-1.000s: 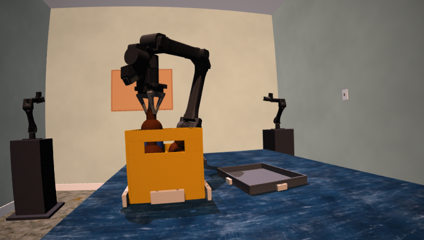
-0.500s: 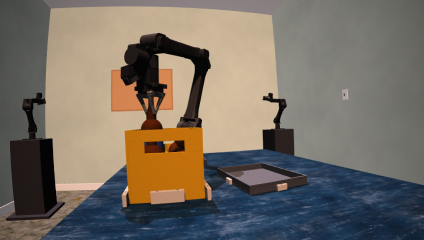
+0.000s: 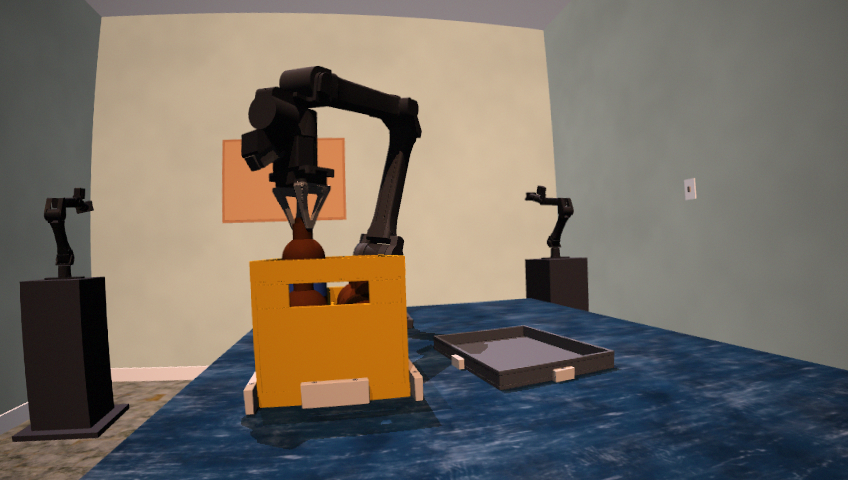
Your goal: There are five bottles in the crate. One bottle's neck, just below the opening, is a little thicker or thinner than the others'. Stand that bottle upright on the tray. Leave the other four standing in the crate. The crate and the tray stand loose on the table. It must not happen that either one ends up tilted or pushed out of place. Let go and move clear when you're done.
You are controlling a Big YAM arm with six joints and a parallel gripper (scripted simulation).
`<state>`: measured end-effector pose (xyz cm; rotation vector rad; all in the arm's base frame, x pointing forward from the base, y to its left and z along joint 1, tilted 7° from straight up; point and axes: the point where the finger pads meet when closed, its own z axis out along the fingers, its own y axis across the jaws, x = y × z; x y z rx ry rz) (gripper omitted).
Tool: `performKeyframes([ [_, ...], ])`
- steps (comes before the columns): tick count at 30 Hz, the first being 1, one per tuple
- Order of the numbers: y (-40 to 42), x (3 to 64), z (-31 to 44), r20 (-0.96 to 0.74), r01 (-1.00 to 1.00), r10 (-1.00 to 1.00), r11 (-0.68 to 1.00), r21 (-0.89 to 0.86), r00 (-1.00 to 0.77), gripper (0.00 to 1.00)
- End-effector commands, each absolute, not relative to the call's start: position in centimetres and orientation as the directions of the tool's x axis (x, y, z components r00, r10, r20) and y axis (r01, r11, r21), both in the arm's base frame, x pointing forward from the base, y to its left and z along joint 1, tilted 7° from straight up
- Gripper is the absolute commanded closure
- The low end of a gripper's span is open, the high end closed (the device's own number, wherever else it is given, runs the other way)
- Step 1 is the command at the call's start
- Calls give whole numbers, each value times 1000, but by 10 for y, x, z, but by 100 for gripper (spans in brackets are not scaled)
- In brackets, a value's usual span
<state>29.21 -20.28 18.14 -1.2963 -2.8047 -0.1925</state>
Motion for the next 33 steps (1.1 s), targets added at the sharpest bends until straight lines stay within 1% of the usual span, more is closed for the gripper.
performKeyframes([
  [1,-217,304,214,16,755,758,648,106,-652,100],
  [33,-219,302,227,14,755,758,647,106,-652,100],
])
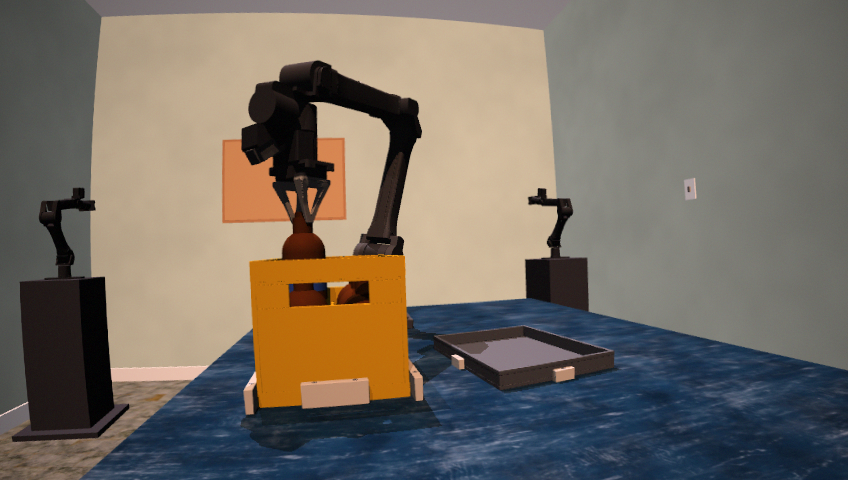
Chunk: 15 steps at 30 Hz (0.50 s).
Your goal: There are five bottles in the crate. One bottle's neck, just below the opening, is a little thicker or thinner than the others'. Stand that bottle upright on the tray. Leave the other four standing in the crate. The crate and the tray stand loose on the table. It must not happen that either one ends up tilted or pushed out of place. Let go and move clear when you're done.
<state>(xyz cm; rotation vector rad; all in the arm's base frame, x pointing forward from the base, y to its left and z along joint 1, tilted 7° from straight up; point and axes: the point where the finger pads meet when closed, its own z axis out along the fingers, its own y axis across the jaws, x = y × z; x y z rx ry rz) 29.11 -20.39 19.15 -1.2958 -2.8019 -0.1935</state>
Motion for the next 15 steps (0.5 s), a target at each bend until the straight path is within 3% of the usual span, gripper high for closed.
performKeyframes([
  [1,-218,302,229,14,754,757,648,106,-653,100],
  [15,-220,301,241,21,755,757,647,105,-653,100],
])
